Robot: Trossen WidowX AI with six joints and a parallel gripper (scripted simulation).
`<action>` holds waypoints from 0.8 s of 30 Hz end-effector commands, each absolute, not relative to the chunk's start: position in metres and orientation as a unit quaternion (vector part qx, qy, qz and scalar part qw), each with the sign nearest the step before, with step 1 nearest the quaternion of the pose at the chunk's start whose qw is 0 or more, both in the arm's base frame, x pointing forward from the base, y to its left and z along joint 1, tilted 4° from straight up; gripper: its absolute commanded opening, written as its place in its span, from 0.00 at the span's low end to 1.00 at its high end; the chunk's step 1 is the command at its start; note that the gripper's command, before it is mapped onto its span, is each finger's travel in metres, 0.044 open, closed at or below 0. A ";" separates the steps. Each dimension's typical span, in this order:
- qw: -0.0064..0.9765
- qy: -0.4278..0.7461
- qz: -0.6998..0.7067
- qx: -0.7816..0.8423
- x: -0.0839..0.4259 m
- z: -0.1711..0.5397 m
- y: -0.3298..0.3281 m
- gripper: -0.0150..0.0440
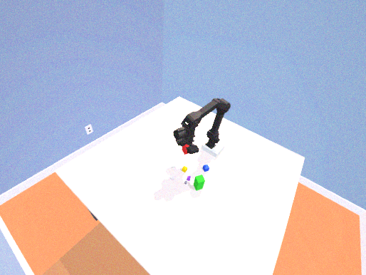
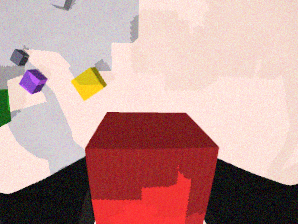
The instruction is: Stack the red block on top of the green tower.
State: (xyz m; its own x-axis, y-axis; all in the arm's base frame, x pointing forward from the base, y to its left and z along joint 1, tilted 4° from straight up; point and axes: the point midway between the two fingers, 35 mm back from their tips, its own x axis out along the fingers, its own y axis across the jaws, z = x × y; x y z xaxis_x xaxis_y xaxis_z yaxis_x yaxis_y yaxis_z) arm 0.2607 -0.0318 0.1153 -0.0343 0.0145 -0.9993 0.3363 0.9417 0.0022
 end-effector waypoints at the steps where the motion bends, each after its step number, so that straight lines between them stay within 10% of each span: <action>1: 0.686 0.707 -0.117 0.128 0.278 0.119 -0.013 0.25; 24: 0.689 0.704 -0.109 0.133 0.323 0.119 0.106 0.25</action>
State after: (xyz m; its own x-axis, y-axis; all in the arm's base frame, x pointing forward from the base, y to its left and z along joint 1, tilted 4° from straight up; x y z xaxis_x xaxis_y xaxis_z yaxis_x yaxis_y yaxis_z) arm 0.3182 0.0853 0.1181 -0.0149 0.0286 -0.9995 0.3247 0.9456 0.0222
